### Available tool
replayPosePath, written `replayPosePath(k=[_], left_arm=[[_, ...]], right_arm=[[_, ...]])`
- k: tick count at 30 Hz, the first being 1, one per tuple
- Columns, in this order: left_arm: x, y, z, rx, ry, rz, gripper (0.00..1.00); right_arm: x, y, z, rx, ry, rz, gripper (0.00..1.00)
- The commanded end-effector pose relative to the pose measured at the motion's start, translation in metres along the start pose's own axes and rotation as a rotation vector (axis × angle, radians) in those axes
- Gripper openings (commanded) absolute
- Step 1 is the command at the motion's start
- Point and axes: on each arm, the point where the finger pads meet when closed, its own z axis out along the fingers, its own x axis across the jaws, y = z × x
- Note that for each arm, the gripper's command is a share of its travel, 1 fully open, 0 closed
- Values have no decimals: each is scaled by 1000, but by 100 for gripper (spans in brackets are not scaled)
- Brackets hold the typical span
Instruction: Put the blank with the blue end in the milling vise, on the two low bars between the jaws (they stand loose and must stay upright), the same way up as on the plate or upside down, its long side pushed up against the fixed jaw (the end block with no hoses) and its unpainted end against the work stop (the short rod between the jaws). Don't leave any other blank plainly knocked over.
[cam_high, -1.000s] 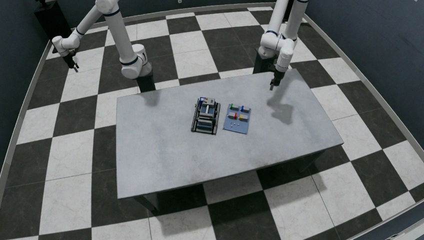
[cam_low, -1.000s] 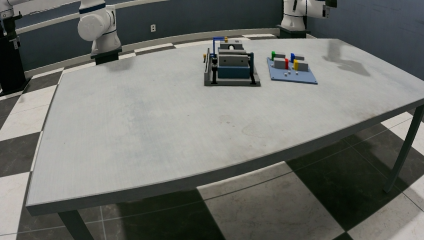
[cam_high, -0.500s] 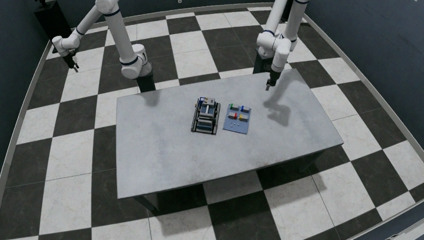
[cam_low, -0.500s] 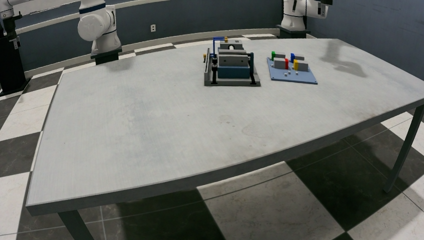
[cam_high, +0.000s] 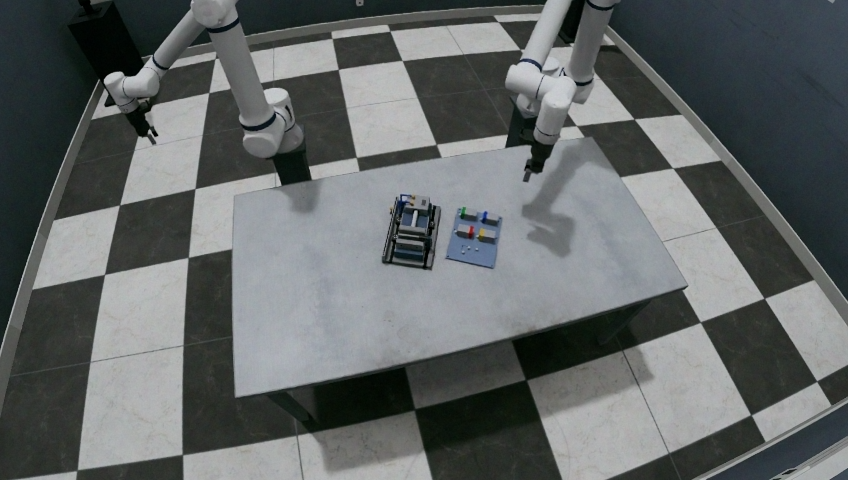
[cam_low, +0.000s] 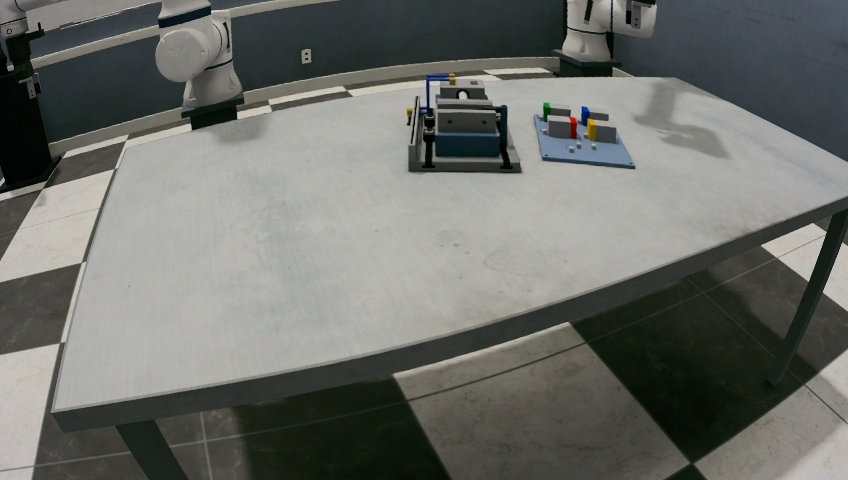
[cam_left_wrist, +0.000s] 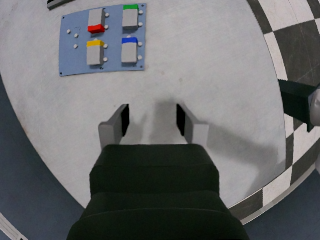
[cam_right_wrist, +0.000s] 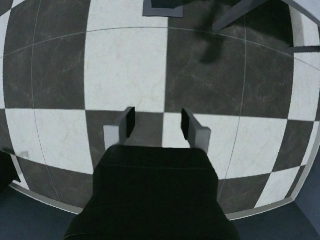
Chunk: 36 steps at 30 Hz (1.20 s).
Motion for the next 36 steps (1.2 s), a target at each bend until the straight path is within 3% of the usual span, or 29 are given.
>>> replayPosePath(k=[1, 36], left_arm=[[-4, -5, -3, 0, -1, 0, 100], [-58, -78, -28, 0, -2, 0, 100]], right_arm=[[0, 1, -1, -2, 0, 0, 100], [0, 1, -1, -2, 0, 0, 100]])
